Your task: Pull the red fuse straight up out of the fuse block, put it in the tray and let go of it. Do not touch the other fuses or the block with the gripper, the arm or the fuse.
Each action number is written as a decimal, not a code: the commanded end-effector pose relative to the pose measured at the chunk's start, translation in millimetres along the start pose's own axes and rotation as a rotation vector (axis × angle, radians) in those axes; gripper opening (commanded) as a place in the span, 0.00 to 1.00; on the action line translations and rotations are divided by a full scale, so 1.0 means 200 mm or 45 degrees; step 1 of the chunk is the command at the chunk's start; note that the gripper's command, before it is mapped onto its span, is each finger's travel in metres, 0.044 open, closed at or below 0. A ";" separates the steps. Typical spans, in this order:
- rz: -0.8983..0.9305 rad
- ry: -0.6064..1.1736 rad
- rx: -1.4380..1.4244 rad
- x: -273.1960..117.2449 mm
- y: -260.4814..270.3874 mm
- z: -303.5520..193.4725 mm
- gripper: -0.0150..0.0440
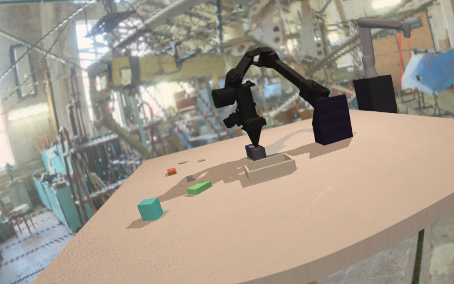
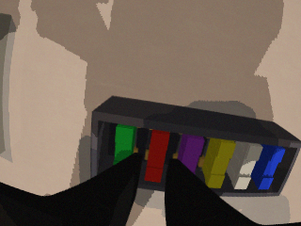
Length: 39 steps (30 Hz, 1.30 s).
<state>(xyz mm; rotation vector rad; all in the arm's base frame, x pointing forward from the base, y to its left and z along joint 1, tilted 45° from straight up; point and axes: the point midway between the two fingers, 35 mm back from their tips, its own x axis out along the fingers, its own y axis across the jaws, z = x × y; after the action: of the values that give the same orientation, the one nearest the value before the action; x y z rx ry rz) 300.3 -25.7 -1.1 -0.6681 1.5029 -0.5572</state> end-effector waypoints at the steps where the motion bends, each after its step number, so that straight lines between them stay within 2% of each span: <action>1: -0.004 -0.001 -0.007 0.01 0.00 0.00 0.36; 15: -0.005 -0.001 -0.007 0.05 0.00 0.00 0.36; 25: 0.000 -0.001 0.000 0.04 0.00 0.00 0.25; 39: 0.000 -0.001 -0.001 0.02 0.00 0.00 0.25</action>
<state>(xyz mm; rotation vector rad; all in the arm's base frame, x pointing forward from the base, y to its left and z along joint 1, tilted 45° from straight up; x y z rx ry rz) 300.5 -30.6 -5.5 -0.6732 1.5052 -0.5554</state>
